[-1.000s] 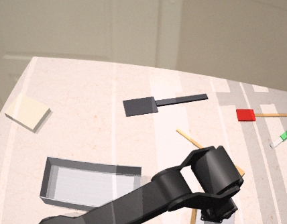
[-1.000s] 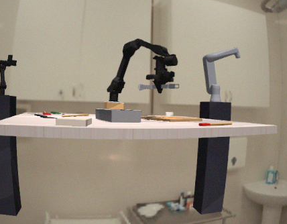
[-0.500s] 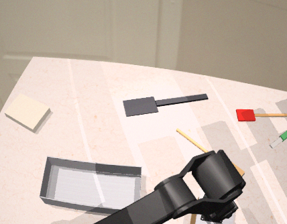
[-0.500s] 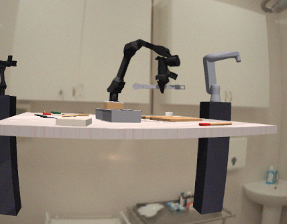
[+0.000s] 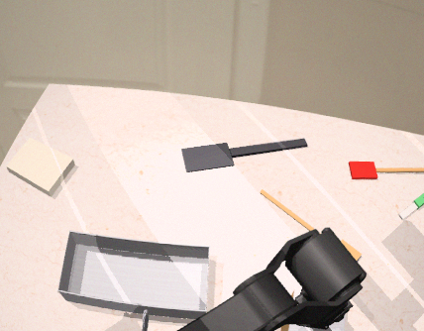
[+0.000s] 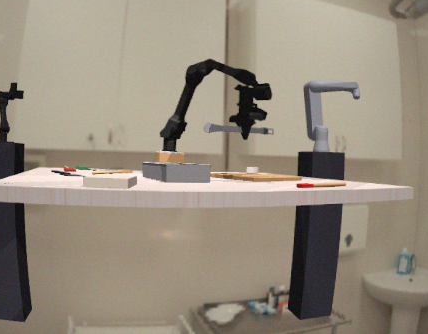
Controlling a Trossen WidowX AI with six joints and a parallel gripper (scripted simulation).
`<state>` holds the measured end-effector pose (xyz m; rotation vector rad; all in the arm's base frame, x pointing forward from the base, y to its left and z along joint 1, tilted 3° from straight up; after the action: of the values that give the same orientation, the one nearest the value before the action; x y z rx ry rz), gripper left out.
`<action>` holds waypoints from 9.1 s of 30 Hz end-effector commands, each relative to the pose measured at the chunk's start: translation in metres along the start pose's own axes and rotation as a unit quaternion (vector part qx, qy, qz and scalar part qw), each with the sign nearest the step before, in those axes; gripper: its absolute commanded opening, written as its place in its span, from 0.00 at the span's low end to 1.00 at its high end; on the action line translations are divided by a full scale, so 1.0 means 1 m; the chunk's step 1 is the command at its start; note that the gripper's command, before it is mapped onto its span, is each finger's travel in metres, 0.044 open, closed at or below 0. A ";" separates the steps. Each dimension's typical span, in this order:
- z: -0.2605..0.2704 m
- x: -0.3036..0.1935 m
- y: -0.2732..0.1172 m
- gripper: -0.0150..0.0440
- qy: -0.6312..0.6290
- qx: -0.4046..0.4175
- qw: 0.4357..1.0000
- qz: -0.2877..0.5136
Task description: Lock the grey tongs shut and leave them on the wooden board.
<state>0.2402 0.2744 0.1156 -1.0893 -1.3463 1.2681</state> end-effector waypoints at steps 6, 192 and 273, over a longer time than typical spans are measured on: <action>0.008 0.011 -0.001 0.00 -0.173 -0.001 0.985 0.000; 0.059 0.080 0.030 0.00 -0.785 -0.325 0.480 0.219; 0.048 0.063 0.042 0.00 -0.822 -0.001 0.569 -0.003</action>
<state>0.1837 0.3306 0.0831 0.6204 -2.5237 2.3586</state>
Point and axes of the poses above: the point midway between the two fingers, 35 mm back from their tips, its own y axis out along the fingers, its own z axis across the jaws, x = y × z, the point moved 1 cm from there along -y, back along the fingers, and after that the axes turned 4 degrees about y, right-handed, at the moved point
